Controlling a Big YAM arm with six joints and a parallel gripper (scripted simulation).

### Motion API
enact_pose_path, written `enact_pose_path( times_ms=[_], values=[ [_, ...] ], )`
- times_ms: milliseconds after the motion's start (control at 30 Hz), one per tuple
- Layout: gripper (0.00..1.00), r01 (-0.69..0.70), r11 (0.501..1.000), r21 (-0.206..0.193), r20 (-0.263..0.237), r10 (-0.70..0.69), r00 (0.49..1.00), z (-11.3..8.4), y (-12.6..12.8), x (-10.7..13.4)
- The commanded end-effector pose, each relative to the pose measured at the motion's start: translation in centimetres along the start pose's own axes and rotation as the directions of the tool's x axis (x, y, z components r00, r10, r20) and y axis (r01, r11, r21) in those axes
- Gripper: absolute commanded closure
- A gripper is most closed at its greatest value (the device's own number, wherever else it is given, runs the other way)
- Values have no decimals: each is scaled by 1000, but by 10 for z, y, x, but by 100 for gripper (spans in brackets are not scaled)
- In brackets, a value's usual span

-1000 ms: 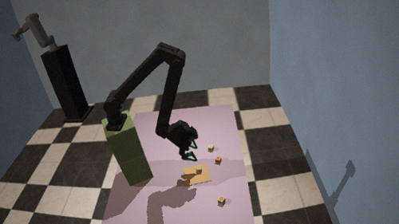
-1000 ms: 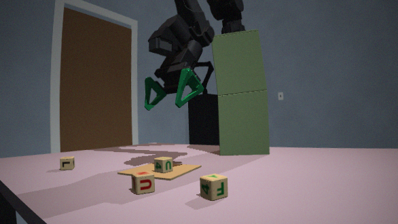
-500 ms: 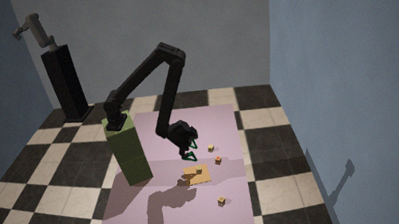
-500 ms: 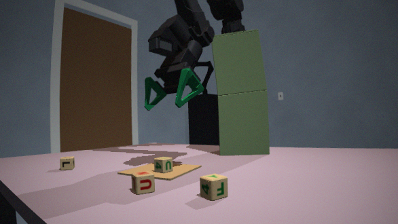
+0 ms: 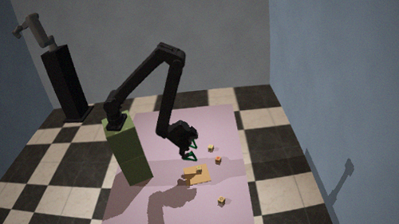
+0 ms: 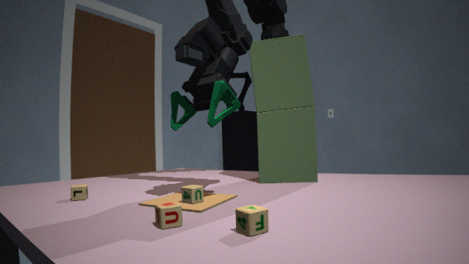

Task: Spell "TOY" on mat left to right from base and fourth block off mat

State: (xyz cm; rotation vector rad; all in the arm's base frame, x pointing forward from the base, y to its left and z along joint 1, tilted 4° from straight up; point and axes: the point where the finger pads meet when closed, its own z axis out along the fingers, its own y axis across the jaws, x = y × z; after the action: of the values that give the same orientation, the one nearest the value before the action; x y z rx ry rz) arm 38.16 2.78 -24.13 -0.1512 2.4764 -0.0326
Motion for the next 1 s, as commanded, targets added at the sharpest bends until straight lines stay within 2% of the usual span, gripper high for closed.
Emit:
enact_pose_path(
  times_ms=[0, 67, 100, 133, 200, 267, 300, 333, 400, 500, 533, 600, 667, 833, 867, 967],
  values=[
    [0, 2, 1000, 13, 21, -2, 1000, 11, -20, -23],
    [0, 4, 1000, 14, 16, -5, 1000, 28, -48, -39],
    [0, 4, 1000, 14, 16, -5, 1000, 28, -48, -39],
    [0, 6, 1000, 15, 14, -6, 1000, 38, -69, -50],
    [0, 6, 1000, 15, 14, -6, 1000, 38, -69, -50],
    [0, 8, 1000, 17, 16, -8, 1000, 54, -121, -73],
    [0, 7, 1000, 16, 10, -7, 1000, 55, -120, -70],
    [0, 9, 1000, 20, 21, -10, 1000, 59, -149, -85],
    [0, 11, 1000, 23, 27, -11, 1000, 62, -179, -95],
    [0, 14, 999, 31, 42, -15, 999, 60, -239, -113],
    [0, 7, 1000, 18, 18, -7, 1000, 67, -243, -98],
    [0, 4, 1000, 13, 9, -4, 1000, 69, -245, -93],
    [0, 15, 1000, -12, -10, -15, 1000, 68, -225, -85],
    [0, 15, 1000, -7, -13, -15, 1000, 68, -226, -85],
    [0, 21, 1000, 2, 5, -21, 1000, 71, -233, -95],
    [0, 22, 1000, 12, 20, -23, 1000, 68, -237, -102]
  ],
)
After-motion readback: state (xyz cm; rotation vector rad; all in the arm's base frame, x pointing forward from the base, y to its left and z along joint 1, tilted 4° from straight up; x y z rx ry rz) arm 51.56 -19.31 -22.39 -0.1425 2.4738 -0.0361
